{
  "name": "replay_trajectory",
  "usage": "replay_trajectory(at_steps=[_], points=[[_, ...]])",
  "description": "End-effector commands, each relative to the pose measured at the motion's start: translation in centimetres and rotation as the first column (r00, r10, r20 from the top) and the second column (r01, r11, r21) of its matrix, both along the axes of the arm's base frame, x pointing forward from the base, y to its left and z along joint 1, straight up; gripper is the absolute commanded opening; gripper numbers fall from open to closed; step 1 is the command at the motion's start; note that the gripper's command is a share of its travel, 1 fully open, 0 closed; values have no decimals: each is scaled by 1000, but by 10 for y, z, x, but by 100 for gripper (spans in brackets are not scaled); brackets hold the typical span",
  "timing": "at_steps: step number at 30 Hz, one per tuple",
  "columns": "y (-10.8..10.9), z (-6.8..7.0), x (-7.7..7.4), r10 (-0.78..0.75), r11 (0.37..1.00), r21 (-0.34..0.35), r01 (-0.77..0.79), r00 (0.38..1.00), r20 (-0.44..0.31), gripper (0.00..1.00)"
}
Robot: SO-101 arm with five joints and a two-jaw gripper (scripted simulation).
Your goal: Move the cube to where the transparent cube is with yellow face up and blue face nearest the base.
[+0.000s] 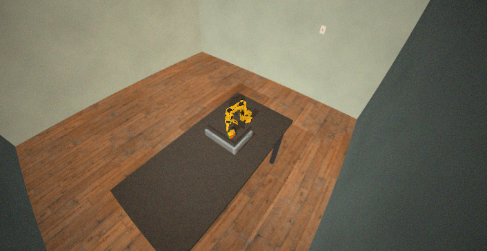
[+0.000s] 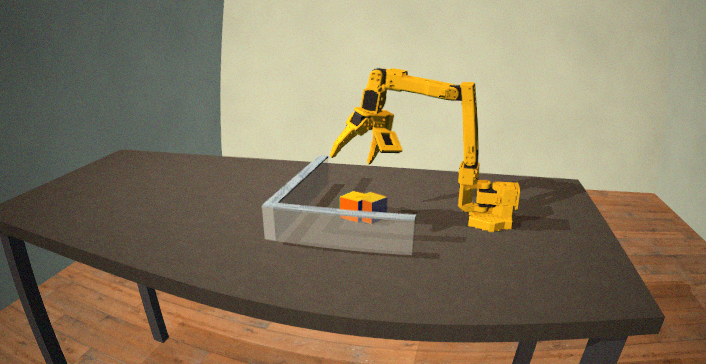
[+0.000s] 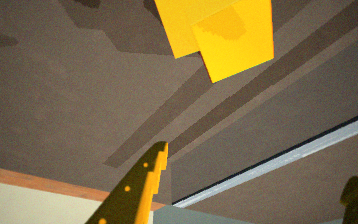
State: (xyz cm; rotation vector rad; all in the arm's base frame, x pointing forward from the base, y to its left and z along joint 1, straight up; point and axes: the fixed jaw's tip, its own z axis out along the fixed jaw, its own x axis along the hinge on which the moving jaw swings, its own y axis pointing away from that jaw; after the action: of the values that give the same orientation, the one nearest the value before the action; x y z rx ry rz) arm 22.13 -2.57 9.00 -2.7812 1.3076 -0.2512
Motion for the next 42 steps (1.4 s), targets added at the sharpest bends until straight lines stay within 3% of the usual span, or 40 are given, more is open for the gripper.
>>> replay_trajectory(at_steps=[1, 42], points=[[2, 8, 4, 44, 999, -8, -44, 998, 34, 46], [15, -10, 3, 302, 953, -8, -304, 948, -99, 39]])
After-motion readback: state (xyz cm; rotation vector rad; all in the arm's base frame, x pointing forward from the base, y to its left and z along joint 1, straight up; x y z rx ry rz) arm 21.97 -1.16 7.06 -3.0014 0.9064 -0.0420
